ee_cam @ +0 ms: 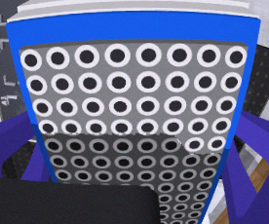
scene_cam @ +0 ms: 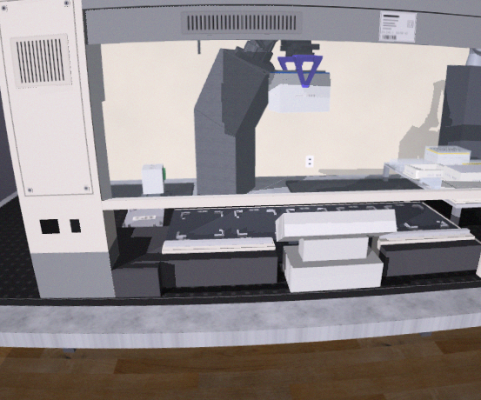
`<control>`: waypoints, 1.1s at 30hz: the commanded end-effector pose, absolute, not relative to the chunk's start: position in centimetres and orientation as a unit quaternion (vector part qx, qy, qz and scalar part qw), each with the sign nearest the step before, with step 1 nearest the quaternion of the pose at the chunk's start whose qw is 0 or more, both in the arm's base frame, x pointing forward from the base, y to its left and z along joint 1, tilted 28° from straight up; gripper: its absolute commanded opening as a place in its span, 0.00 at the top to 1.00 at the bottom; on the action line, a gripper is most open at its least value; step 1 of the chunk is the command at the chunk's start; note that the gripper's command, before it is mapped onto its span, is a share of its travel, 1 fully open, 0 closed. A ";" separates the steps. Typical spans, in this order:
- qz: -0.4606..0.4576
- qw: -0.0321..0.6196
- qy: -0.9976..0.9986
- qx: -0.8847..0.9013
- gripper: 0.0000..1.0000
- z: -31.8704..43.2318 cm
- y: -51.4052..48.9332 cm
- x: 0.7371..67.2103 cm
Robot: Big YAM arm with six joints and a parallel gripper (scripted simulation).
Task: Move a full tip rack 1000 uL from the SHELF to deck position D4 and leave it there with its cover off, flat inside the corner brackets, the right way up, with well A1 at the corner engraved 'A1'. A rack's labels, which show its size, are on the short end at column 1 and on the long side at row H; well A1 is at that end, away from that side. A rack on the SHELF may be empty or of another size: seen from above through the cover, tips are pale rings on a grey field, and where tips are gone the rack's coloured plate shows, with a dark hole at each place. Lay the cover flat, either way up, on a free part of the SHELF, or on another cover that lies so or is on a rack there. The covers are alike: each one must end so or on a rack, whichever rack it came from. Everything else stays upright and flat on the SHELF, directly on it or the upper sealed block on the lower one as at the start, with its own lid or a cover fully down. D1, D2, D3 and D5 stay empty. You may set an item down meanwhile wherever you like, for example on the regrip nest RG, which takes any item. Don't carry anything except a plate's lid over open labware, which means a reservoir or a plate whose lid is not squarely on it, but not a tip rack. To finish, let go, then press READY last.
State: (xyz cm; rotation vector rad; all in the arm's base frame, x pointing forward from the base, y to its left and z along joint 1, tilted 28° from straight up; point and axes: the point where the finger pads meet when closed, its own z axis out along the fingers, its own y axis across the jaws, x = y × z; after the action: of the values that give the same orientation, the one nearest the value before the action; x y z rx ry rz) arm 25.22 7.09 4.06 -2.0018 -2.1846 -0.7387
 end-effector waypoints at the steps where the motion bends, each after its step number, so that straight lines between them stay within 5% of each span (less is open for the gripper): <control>1: -0.250 0.021 -0.744 -0.619 1.00 5.1 6.6 26.0; 33: -0.247 -0.048 -0.884 -0.395 1.00 5.1 6.6 26.1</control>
State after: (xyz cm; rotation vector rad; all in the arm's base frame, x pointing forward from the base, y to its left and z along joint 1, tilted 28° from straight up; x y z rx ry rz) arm 25.16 7.09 4.05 -1.3538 -2.7855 -0.7780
